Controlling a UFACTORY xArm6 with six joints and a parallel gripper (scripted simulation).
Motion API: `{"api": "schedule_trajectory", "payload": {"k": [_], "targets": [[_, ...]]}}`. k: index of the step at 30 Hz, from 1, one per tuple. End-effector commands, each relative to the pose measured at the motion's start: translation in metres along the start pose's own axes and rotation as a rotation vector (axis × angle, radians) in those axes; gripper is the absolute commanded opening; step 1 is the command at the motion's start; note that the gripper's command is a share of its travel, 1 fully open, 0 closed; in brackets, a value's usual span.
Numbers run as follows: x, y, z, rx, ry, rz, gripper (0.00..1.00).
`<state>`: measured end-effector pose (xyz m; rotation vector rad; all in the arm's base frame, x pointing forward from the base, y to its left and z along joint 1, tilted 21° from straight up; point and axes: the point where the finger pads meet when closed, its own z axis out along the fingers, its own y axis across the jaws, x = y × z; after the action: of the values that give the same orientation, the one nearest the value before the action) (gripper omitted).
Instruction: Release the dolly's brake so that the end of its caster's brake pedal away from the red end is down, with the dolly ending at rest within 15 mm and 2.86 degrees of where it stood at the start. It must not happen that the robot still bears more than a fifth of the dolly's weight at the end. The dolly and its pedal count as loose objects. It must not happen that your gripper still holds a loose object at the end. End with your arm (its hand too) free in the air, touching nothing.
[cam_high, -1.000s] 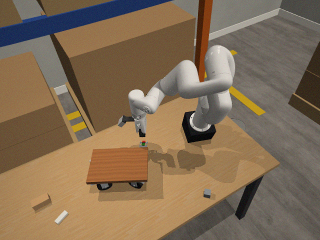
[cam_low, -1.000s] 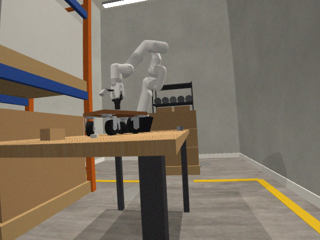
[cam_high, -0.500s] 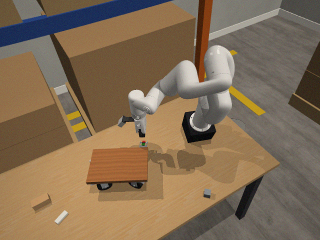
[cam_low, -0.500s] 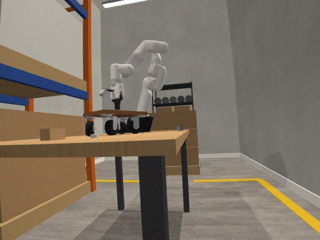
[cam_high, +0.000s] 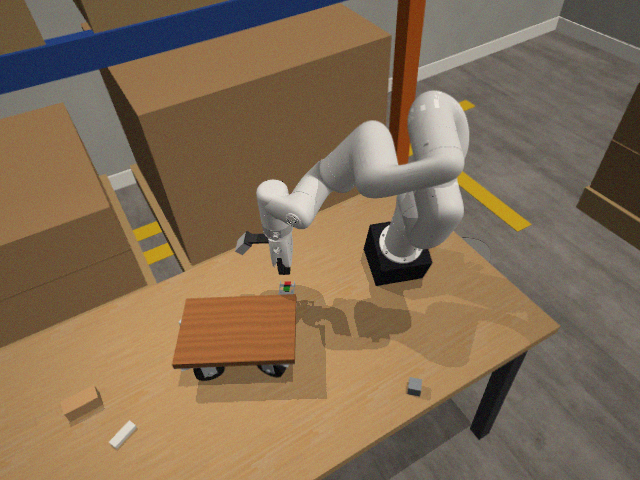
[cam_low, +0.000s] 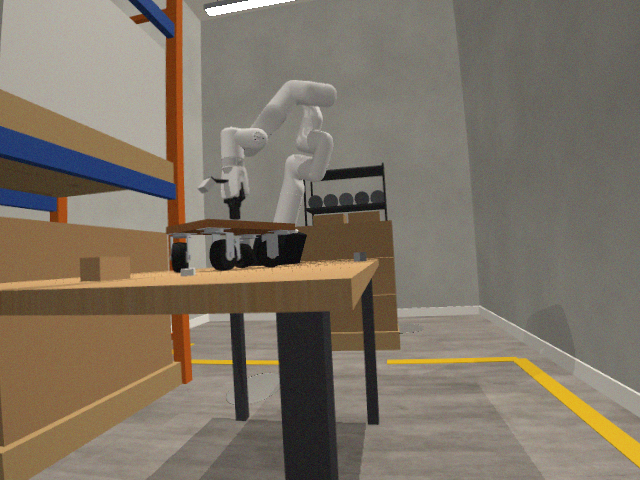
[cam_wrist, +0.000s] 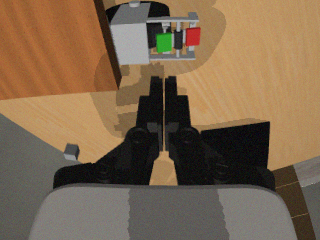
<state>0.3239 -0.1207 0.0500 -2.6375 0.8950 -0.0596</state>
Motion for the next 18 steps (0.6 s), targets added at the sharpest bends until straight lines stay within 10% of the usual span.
{"api": "schedule_trajectory", "payload": {"k": [1,18], "targets": [[0.001,0.0,-0.001,0.0,0.003,-0.001,0.0],[0.001,0.0,0.011,0.001,0.003,-0.001,0.0]]}}
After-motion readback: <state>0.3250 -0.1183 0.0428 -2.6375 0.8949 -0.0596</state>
